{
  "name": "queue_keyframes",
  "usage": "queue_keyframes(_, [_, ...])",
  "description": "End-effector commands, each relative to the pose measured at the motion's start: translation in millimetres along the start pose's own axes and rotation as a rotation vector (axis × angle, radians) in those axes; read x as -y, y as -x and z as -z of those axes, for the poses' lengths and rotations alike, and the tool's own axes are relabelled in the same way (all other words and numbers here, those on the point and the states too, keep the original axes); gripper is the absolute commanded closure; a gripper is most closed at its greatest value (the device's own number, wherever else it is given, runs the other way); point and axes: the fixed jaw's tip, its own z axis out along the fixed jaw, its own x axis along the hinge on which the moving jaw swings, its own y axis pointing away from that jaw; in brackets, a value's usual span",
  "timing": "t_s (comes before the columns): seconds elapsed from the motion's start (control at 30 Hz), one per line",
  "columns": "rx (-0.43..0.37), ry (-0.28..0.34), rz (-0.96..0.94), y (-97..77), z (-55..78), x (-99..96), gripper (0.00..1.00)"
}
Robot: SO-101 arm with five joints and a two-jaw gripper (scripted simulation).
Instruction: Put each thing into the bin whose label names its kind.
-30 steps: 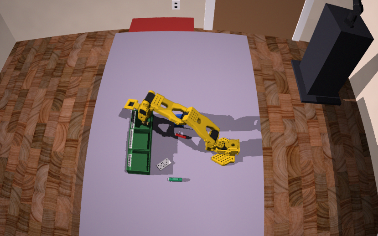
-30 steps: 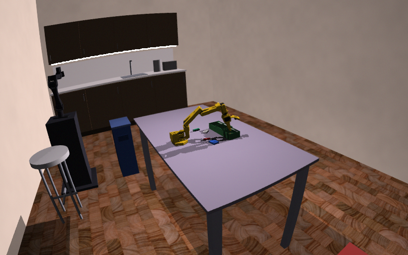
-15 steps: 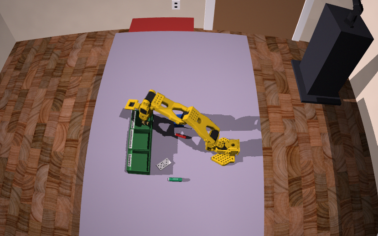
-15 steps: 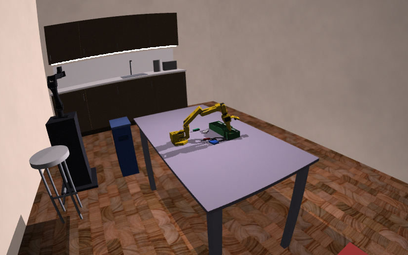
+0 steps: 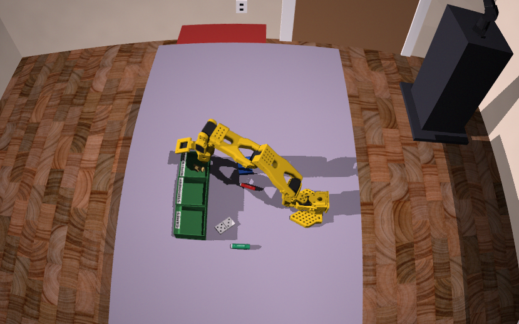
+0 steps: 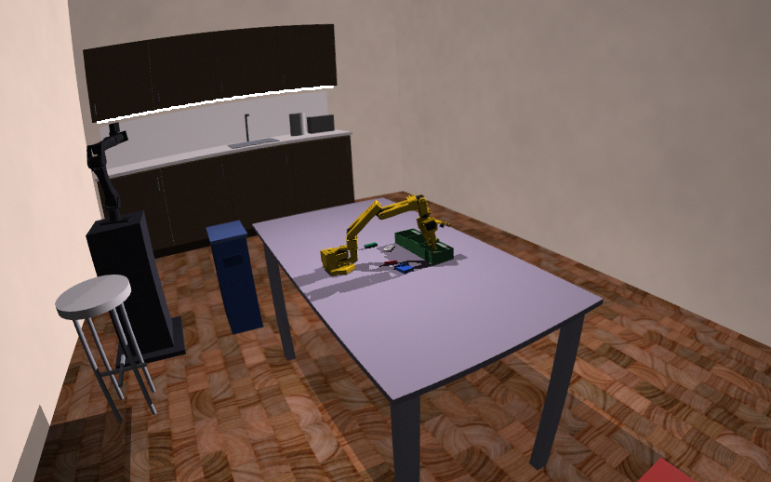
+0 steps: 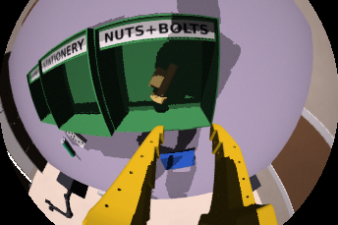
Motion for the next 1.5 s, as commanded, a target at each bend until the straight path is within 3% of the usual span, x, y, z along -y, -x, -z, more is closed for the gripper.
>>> queue_keyframes(0.0, [0.044,-0.024,0.086,-2.0,18.3,7.8,0.79])
queue_keyframes(0.43, [-0.038,0.012,0.445,-30.8,20.3,17.3,0.76])
queue_keyframes(0.87, [-0.110,0.116,0.921,-71.6,23.6,24.8,0.72])
queue_keyframes(1.47, [-0.102,0.241,1.426,-111.4,25.2,28.2,0.68])
